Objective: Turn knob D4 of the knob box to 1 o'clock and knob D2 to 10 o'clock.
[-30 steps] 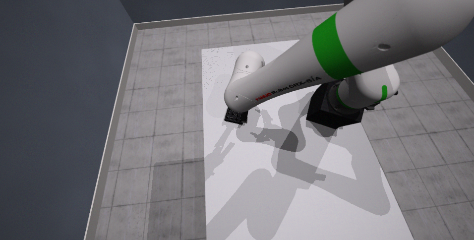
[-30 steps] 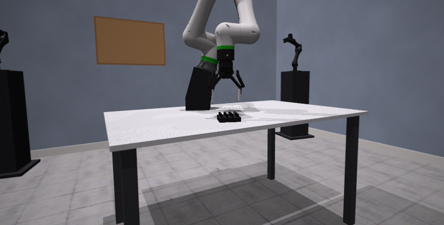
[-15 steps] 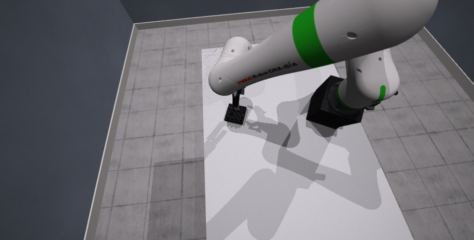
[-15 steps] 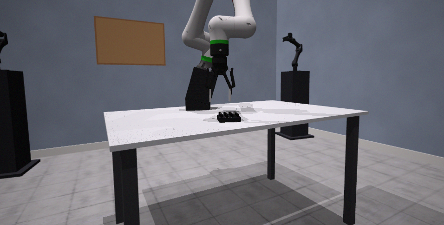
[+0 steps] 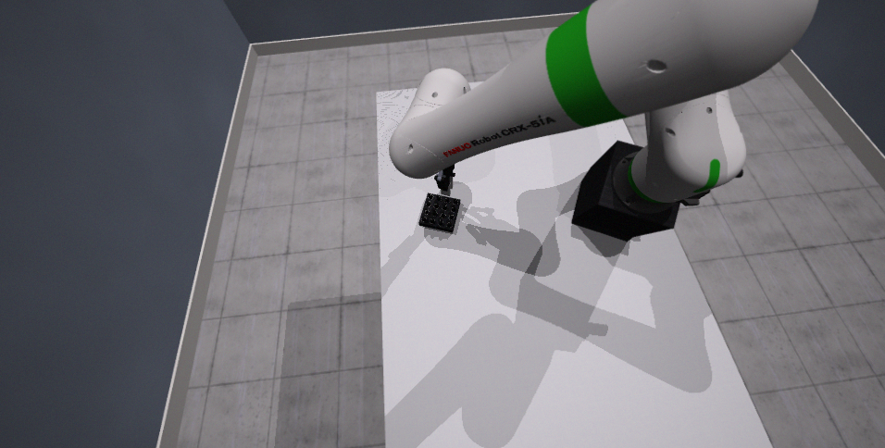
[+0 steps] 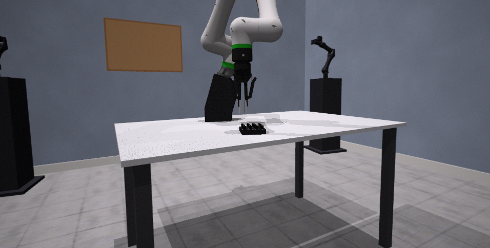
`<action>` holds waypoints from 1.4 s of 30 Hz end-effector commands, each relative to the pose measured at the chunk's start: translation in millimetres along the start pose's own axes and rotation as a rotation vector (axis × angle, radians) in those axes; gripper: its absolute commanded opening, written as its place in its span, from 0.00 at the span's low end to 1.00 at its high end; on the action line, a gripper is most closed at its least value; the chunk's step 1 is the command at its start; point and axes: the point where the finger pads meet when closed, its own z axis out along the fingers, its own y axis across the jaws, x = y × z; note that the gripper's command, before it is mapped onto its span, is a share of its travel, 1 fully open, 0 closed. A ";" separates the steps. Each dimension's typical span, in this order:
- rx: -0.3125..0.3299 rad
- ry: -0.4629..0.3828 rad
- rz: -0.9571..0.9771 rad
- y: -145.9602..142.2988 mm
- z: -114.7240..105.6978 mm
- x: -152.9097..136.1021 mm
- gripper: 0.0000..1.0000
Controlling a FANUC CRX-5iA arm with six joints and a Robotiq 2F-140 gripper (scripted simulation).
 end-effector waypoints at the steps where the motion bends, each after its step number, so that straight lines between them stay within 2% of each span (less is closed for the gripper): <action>1: 0.000 0.000 0.000 0.1 -0.1 0.2 0.12; 29: 0.000 0.000 0.000 0.1 4.6 0.2 0.12; 42: 0.000 0.000 0.000 0.1 19.5 0.3 0.12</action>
